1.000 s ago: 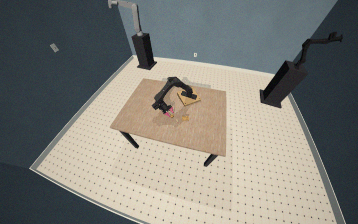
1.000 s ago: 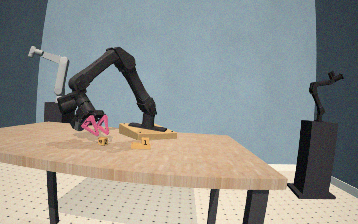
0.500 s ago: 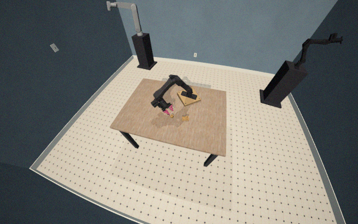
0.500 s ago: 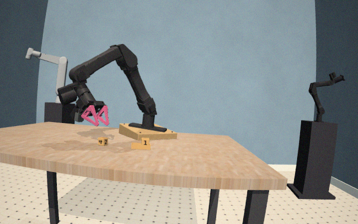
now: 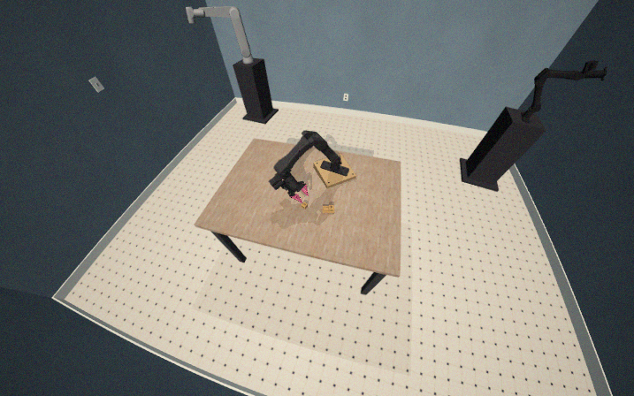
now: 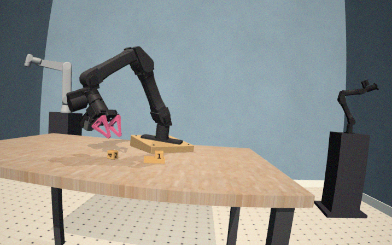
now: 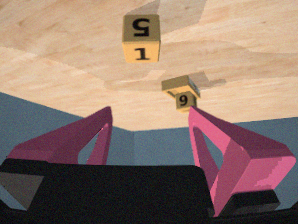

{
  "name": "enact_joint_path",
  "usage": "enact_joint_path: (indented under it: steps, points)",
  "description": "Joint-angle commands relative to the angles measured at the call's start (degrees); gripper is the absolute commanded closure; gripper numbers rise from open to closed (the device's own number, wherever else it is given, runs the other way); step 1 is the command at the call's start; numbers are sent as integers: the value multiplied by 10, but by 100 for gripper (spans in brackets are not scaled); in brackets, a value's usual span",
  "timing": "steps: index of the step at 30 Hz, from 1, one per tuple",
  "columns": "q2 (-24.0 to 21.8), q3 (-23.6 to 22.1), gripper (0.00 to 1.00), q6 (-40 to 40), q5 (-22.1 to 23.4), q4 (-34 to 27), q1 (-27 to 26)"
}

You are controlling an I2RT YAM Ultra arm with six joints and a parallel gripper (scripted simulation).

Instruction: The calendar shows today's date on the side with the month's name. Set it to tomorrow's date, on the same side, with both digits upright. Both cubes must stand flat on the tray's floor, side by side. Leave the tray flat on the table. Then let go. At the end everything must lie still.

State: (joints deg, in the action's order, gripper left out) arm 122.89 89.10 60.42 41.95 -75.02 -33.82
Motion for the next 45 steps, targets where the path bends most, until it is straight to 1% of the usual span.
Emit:
enact_joint_path:
  steps: [1, 2, 5, 7, 9, 11, 13, 17, 19, 20, 21, 22, 24, 26, 28, 30, 34, 36, 39, 42, 43, 45]
  points:
    - [-45, -11, 36, 47, -40, 35, 16]
    - [-45, -11, 36, 47, -40, 35, 16]
    - [-69, -29, 36, 79, -74, 60, 33]
    - [-74, -31, 36, 86, -81, 65, 36]
    - [-75, -19, 36, 86, -81, 65, 25]
    - [-78, -32, 36, 91, -89, 68, 40]
    - [-87, -38, 36, 106, -110, 76, 50]
    - [-115, -52, 36, 152, -176, 101, 81]
    - [-115, -52, 36, 152, -176, 101, 81]
    - [-121, -31, 36, 162, -191, 107, 88]
    - [-126, -52, 36, 170, -203, 112, 94]
    - [-130, -60, 36, 177, -212, 115, 98]
    - [-133, -59, 36, 182, -219, 118, 102]
    - [-134, -48, 36, 182, -220, 118, 93]
    - [-135, -54, 36, 187, -228, 119, 107]
    - [-140, -64, 36, 200, -251, 123, 118]
    - [-153, -66, 36, 239, -323, 134, 154]
    - [-153, -66, 36, 239, -323, 134, 154]
    - [-160, -75, 36, 261, -362, 140, 174]
    - [-162, -65, 36, 266, -370, 136, 177]
    - [-162, -65, 0, 266, -370, 132, 169]
    - [-162, -65, 0, 266, -370, 132, 169]
